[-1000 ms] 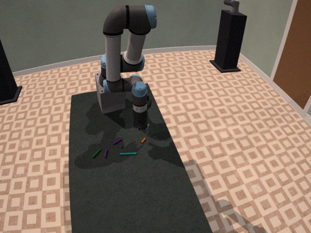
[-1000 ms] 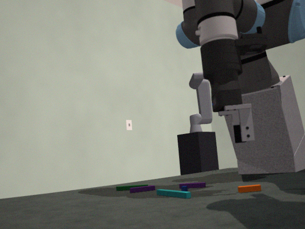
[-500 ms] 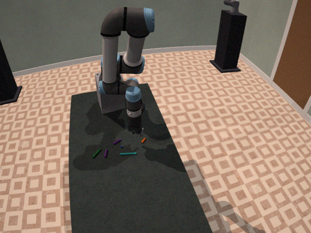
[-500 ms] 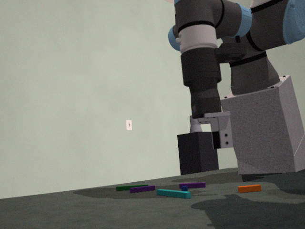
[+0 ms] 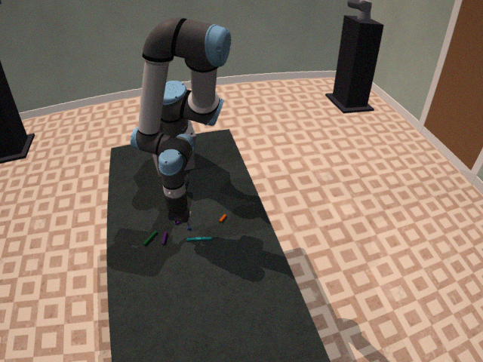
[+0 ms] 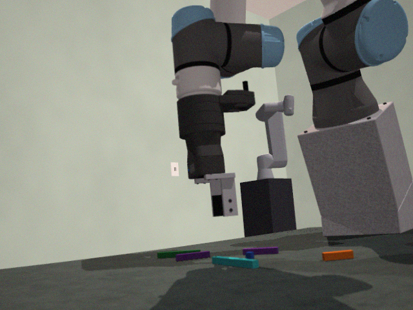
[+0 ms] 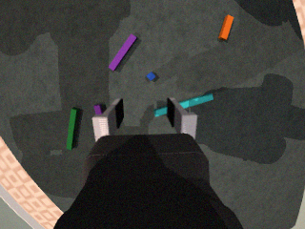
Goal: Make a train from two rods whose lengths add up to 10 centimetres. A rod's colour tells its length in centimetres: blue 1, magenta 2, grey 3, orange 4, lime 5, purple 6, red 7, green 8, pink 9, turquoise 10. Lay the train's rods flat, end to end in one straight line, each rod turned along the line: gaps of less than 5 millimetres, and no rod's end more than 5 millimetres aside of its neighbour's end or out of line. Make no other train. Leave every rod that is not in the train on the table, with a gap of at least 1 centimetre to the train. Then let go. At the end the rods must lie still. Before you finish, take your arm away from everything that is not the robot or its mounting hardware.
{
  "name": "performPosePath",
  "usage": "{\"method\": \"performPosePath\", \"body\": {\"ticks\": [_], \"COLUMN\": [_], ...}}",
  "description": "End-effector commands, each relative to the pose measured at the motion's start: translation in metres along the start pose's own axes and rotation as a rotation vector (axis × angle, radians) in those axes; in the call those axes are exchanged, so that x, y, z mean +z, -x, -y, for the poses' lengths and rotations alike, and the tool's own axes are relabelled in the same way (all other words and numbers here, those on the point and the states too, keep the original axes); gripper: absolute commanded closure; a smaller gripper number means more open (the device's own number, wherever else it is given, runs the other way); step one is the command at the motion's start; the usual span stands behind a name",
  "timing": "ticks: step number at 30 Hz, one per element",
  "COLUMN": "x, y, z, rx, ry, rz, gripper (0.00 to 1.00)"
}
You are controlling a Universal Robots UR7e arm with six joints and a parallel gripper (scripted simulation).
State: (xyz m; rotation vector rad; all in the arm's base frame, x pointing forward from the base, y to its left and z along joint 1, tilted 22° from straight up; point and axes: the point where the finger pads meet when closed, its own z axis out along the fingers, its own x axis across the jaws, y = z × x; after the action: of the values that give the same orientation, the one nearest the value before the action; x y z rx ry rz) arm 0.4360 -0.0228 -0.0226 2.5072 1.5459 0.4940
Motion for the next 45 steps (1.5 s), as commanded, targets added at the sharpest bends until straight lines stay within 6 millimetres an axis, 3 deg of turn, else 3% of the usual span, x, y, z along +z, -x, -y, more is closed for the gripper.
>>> {"method": "performPosePath", "body": {"ticks": [1, 8, 17, 18, 45], "x": [0.0, 0.0, 0.0, 0.0, 0.0], "y": [0.03, 0.067, 0.074, 0.074, 0.074], "z": [-0.018, -0.036, -0.039, -0.039, -0.039], "rx": [-0.062, -0.13, -0.144, -0.144, -0.144], "ry": [0.005, 0.013, 0.015, 0.015, 0.015], "rz": [-0.003, -0.006, -0.006, -0.006, -0.006], "gripper": [0.0, 0.0, 0.0, 0.46, 0.46]}}
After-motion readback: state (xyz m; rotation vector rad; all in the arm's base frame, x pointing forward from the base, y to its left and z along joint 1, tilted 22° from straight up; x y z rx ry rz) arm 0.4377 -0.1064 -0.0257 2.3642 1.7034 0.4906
